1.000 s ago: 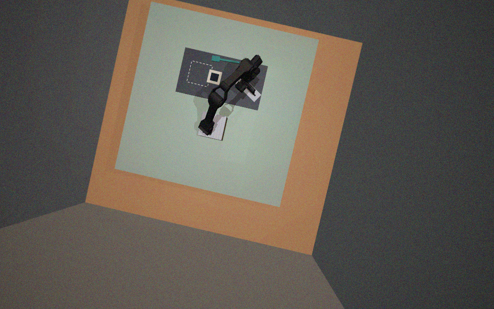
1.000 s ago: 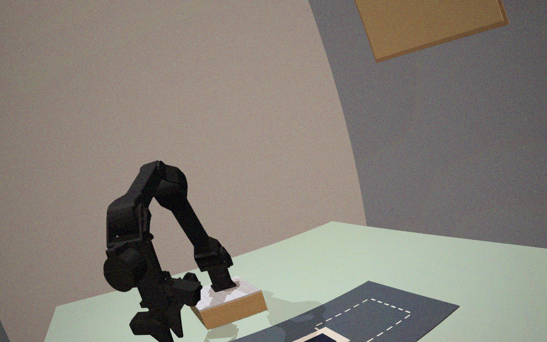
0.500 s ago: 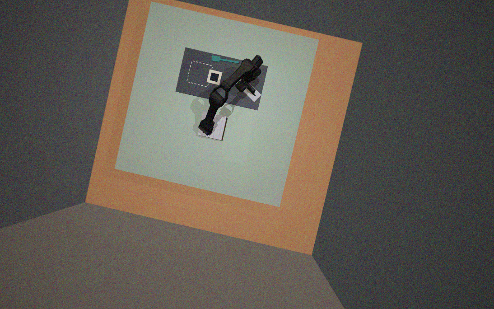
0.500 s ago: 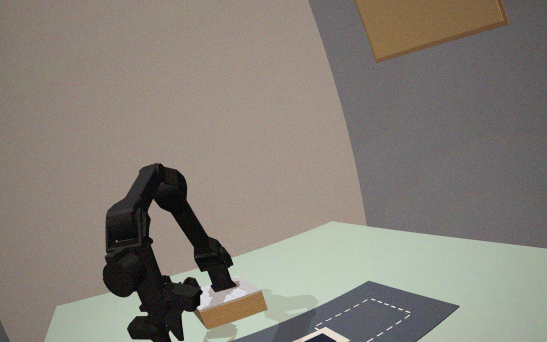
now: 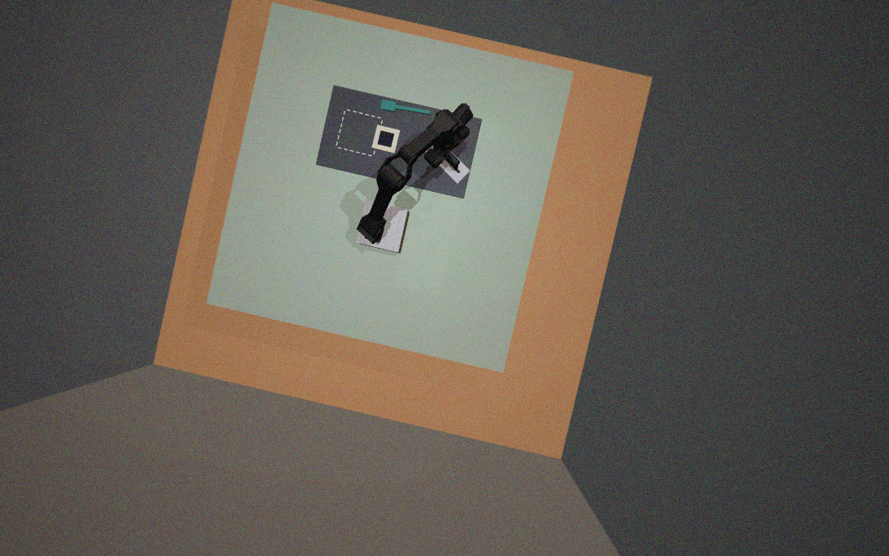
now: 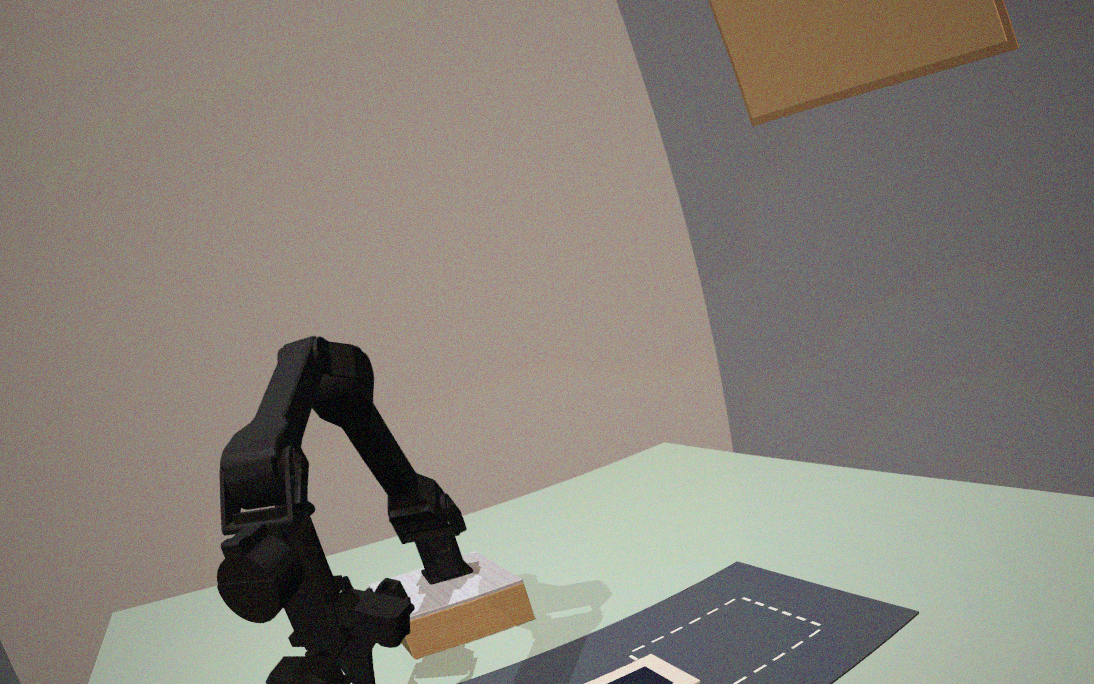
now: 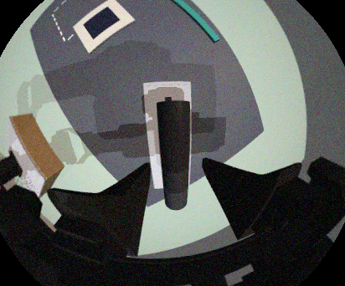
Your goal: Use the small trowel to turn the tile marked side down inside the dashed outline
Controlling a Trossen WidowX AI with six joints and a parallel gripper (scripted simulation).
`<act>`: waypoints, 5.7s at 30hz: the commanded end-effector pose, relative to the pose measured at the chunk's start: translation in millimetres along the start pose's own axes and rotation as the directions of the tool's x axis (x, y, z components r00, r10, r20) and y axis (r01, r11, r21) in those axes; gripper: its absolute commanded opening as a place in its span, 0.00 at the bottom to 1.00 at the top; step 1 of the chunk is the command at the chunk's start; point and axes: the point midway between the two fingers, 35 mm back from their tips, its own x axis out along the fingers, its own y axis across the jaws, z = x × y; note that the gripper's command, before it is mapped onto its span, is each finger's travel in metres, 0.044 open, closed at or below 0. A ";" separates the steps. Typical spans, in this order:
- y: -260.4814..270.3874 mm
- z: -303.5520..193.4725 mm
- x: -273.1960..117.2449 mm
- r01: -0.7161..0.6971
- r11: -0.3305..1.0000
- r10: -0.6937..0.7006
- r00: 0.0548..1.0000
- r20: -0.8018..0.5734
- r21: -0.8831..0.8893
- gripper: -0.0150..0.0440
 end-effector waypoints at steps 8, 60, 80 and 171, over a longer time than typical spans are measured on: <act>1.2 0.0 15.6 -0.002 1.000 0.002 1.000 0.000 0.004 0.71; 1.2 0.0 15.6 -0.002 0.861 0.002 1.000 0.000 -0.509 0.52; 1.2 0.0 15.6 -0.002 0.861 0.002 1.000 0.000 -0.509 0.71; 4.7 -36.5 -4.7 -0.149 0.097 -0.485 0.857 0.177 0.984 0.76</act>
